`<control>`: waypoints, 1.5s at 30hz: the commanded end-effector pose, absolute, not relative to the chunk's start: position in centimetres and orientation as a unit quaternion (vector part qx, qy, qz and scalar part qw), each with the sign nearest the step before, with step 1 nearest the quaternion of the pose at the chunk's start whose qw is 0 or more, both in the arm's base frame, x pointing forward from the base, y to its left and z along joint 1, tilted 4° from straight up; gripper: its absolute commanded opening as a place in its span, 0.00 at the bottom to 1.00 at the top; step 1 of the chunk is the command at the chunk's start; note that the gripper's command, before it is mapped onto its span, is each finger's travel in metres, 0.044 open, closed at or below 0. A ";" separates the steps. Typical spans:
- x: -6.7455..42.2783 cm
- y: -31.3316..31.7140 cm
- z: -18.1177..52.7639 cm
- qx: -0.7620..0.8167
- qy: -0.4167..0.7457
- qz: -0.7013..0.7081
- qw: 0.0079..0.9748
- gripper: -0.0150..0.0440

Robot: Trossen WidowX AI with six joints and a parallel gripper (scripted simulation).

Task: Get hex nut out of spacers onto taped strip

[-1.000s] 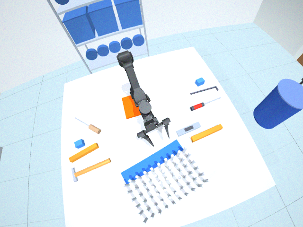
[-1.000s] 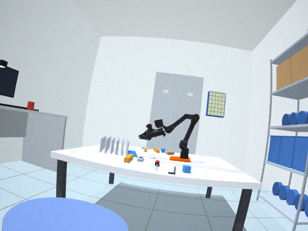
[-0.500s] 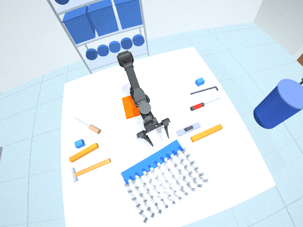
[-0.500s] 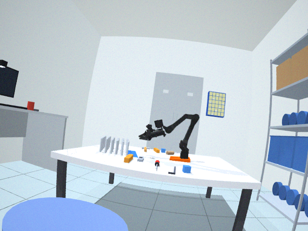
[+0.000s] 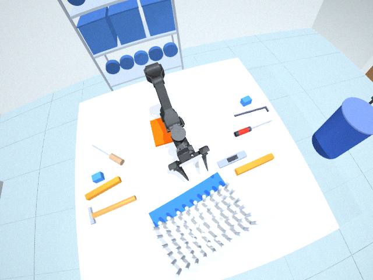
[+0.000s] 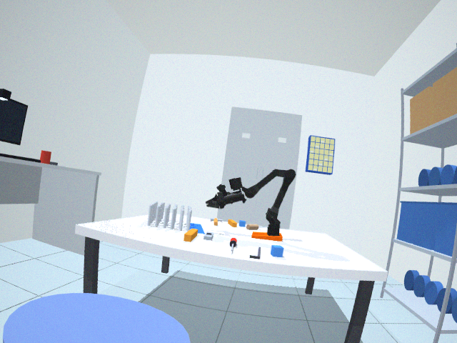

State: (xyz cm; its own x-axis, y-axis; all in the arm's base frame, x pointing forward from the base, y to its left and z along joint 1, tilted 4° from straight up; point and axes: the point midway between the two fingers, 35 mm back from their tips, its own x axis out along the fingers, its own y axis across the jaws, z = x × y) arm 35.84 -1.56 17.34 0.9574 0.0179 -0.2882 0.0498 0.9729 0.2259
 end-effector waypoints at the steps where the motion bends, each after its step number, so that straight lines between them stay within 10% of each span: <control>1: 35.9 -1.8 17.2 0.113 0.149 -0.011 0.982 1.00; 22: 22.2 -30.2 15.0 -0.327 0.609 -0.161 0.705 1.00; 34: 6.6 -35.2 16.2 -0.327 0.803 0.060 0.495 1.00; 45: 6.4 -35.5 15.3 -0.325 0.806 0.068 0.490 1.00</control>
State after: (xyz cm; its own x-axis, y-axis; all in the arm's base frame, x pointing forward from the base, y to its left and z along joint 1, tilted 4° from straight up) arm 6.38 -35.16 16.07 -0.2993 -0.4607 -0.8355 -0.5853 0.7802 -0.2206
